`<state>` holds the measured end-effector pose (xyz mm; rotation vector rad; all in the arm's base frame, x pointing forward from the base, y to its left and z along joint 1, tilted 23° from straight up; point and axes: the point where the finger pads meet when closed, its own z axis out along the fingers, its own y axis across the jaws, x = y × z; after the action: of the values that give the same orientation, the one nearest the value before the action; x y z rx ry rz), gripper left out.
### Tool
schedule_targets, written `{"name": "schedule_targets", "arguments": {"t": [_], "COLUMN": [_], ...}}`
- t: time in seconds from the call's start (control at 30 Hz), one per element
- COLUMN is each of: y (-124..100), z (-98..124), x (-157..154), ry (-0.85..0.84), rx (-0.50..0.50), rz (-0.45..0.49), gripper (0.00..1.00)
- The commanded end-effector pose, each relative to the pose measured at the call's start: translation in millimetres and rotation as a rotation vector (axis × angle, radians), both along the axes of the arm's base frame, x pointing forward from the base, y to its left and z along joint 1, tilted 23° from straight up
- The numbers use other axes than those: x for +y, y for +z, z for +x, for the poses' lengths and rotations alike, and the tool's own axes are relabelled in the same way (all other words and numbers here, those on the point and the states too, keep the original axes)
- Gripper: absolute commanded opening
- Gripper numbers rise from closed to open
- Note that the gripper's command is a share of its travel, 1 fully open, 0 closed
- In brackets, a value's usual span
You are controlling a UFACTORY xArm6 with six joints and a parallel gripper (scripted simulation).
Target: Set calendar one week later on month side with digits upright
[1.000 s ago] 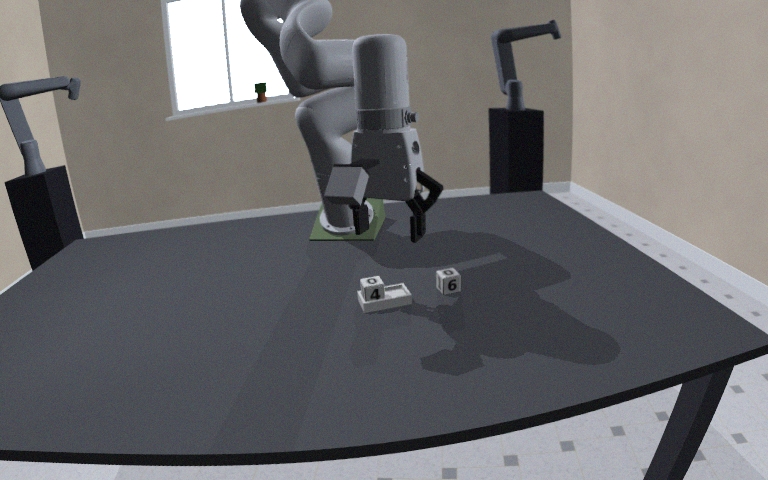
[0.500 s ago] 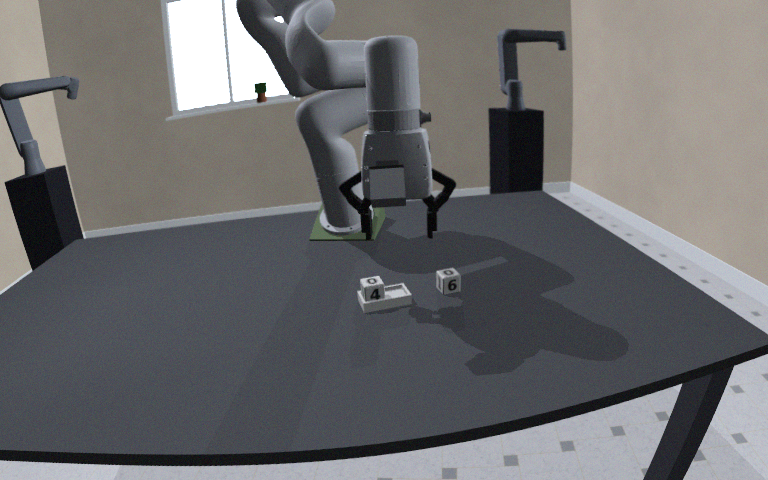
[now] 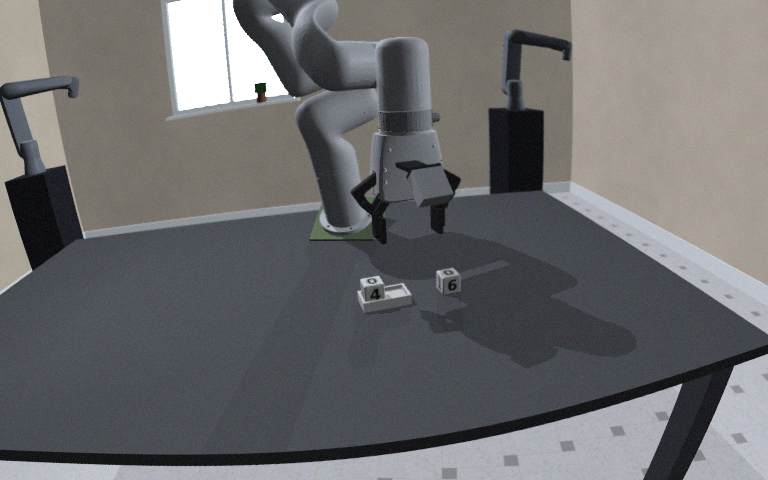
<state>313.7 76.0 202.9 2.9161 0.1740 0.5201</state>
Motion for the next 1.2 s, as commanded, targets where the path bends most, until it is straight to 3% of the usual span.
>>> {"name": "schedule_targets", "arguments": {"t": [0.0, 0.3, 0.4, 0.47, 1.17], "y": [-1, -4, -4, -6, -13], "z": [1, 1, 1, 1, -1], "x": [7, 17, 18, 23, 45], "ry": [0.163, 0.398, 0.403, 0.517, 1.013], "rx": [0.027, 0.064, 0.064, 0.082, 0.156], "rz": [-0.051, -0.141, -0.142, -0.186, -0.377], "gripper": [1.0, 1.0, 1.0, 1.0, 1.0]}}
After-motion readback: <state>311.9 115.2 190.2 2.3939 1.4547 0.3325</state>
